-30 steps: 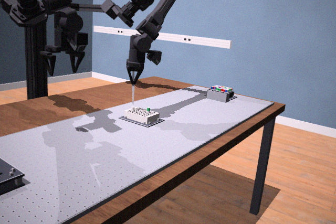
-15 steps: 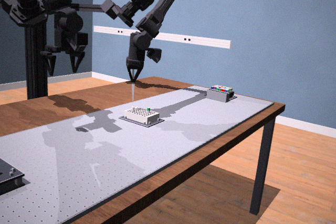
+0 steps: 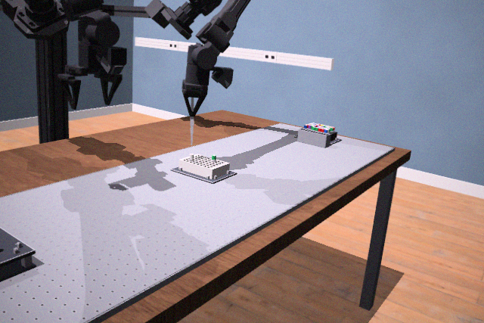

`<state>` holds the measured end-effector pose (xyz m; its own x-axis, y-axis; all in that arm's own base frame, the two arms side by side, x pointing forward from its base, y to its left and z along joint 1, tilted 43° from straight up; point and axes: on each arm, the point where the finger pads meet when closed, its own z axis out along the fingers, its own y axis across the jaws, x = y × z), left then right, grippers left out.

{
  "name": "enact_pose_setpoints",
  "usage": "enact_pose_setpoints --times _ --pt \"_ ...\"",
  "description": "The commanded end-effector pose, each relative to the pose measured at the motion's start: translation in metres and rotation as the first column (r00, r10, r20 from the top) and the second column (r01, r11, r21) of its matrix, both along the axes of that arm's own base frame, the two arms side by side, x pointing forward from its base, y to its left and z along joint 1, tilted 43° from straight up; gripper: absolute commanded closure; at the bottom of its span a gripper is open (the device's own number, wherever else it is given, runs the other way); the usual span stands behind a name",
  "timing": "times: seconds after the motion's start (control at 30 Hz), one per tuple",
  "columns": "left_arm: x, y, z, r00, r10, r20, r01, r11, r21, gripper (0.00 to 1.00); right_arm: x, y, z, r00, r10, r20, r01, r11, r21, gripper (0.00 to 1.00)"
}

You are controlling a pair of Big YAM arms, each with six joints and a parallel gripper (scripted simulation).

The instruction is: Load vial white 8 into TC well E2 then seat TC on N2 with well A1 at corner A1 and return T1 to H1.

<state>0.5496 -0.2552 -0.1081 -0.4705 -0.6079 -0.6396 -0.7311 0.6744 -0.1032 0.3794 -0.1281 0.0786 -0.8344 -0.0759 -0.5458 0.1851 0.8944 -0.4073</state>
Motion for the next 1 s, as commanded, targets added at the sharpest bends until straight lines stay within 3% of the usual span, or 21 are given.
enact_pose_setpoints --times 0.0,0.97 --pt "0.007 -0.002 0.009 1.000 0.010 0.016 -0.010 1.000 -0.010 0.92 0.004 0.001 0.005 1.000 0.014 0.009 -0.014 1.000 -0.008 0.00" --pt "0.007 -0.002 -0.002 1.000 0.011 0.003 -0.011 1.000 -0.001 0.93 0.004 0.001 0.005 1.000 0.014 0.009 -0.014 1.000 -0.008 0.00"
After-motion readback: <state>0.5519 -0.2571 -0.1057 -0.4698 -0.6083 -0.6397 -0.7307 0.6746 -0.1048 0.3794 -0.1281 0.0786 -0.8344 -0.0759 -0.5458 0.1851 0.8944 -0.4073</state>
